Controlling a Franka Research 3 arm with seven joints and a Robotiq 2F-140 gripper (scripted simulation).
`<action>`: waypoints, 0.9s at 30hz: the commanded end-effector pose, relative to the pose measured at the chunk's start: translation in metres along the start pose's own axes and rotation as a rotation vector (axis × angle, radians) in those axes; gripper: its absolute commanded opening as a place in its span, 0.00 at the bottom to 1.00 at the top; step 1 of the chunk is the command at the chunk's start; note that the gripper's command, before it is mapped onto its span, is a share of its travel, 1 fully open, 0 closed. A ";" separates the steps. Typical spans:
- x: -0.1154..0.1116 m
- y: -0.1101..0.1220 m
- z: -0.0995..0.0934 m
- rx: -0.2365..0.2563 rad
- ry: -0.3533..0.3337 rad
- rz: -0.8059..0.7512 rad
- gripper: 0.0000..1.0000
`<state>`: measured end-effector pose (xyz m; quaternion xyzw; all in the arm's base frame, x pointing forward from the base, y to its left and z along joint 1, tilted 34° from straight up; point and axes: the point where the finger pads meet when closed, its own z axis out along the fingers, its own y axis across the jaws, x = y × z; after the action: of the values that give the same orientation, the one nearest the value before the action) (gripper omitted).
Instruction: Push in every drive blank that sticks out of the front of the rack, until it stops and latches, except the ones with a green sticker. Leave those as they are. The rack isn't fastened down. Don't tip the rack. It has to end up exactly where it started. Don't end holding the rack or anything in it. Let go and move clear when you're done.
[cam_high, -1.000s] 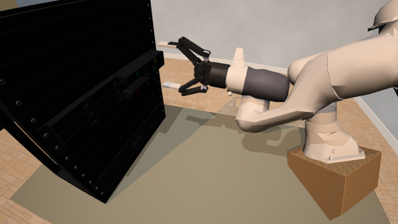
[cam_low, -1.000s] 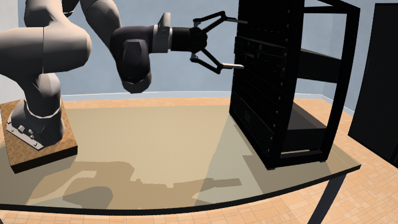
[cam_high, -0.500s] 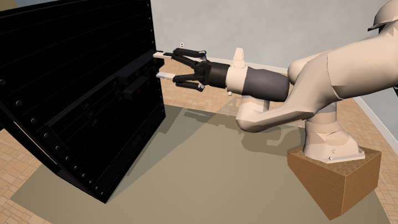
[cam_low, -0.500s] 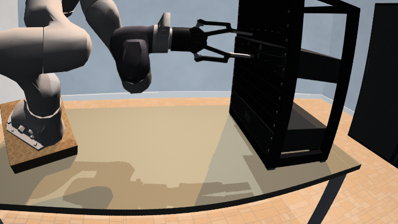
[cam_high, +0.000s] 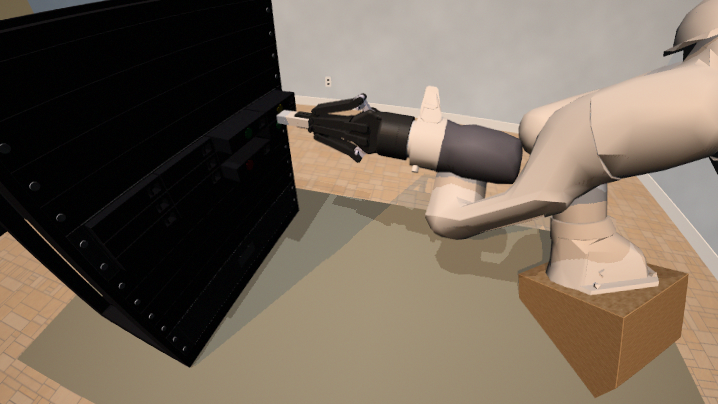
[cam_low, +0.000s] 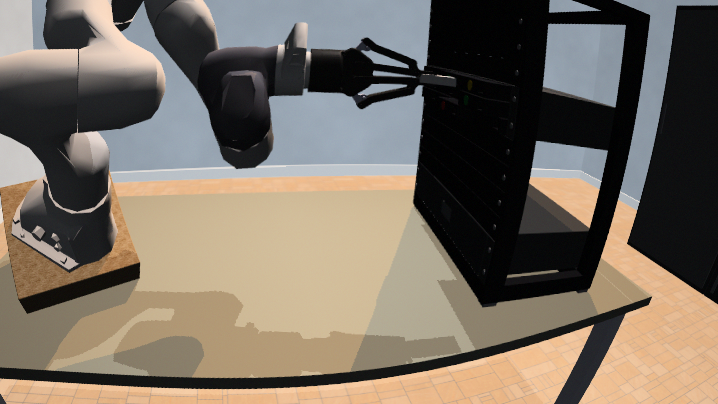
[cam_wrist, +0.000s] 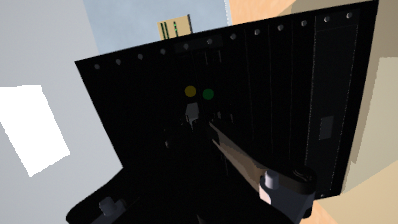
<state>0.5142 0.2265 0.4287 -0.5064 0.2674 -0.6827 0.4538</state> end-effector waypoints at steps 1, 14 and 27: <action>0.001 0.000 0.000 0.000 0.000 0.003 0.00; -0.002 0.002 -0.001 0.001 0.000 0.003 0.00; -0.039 0.031 -0.015 0.000 0.000 0.003 0.00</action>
<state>0.5131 0.2456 0.3876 -0.5123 0.2632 -0.6773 0.4577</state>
